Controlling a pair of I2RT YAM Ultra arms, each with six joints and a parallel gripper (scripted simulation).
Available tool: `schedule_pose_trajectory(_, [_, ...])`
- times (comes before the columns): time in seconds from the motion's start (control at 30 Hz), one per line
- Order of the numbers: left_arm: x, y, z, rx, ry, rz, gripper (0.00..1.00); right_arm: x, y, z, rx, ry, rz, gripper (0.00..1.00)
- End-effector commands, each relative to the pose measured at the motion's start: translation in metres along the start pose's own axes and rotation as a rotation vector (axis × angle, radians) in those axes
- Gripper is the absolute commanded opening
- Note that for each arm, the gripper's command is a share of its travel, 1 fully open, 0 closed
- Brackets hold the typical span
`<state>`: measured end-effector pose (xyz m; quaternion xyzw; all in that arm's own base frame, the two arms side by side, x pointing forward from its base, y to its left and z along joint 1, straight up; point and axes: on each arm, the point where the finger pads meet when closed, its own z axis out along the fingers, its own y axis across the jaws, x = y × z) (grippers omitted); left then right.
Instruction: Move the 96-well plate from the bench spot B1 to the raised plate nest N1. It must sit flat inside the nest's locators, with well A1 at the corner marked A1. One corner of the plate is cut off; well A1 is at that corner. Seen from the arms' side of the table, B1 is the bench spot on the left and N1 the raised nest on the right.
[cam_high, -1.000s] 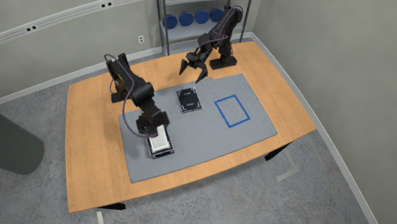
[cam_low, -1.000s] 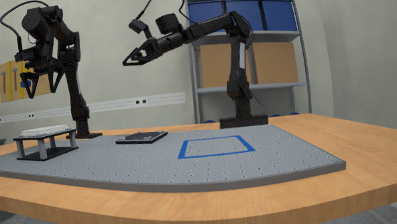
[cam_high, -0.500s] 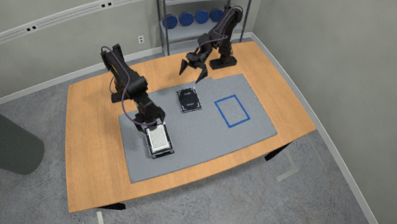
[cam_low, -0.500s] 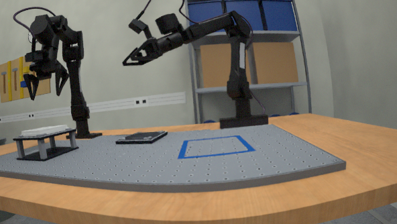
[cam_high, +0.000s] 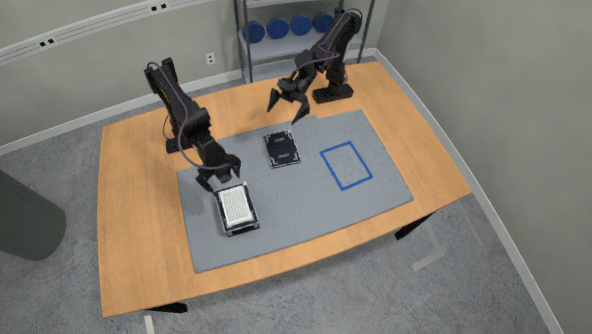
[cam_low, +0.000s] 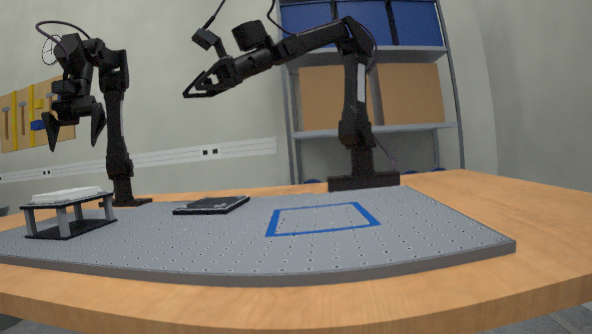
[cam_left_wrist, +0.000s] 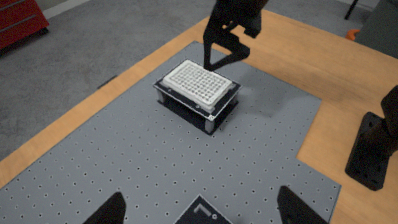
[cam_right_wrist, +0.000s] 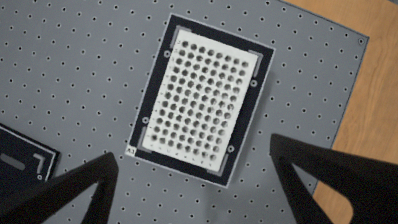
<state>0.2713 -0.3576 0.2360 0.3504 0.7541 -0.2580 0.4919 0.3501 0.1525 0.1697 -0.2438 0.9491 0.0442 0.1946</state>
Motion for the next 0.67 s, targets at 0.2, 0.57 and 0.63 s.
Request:
schedule_pose_trajectory(0.2, [-0.0147, 0.0012, -0.0063, -0.004, -0.038, -0.003, 1.00, -0.0079, -0.0025, -0.0078, -0.002, -0.063, -0.012, 1.00])
schedule_pose_trajectory(0.57, [-0.0147, 0.0012, -0.0063, -0.004, -0.038, -0.003, 1.00, -0.0108, -0.0014, -0.0072, 0.001, -0.065, -0.017, 1.00])
schedule_pose_trajectory(0.63, [-0.0147, 0.0012, -0.0063, -0.004, -0.038, -0.003, 1.00, -0.0108, -0.0014, -0.0072, 0.001, -0.065, -0.017, 1.00])
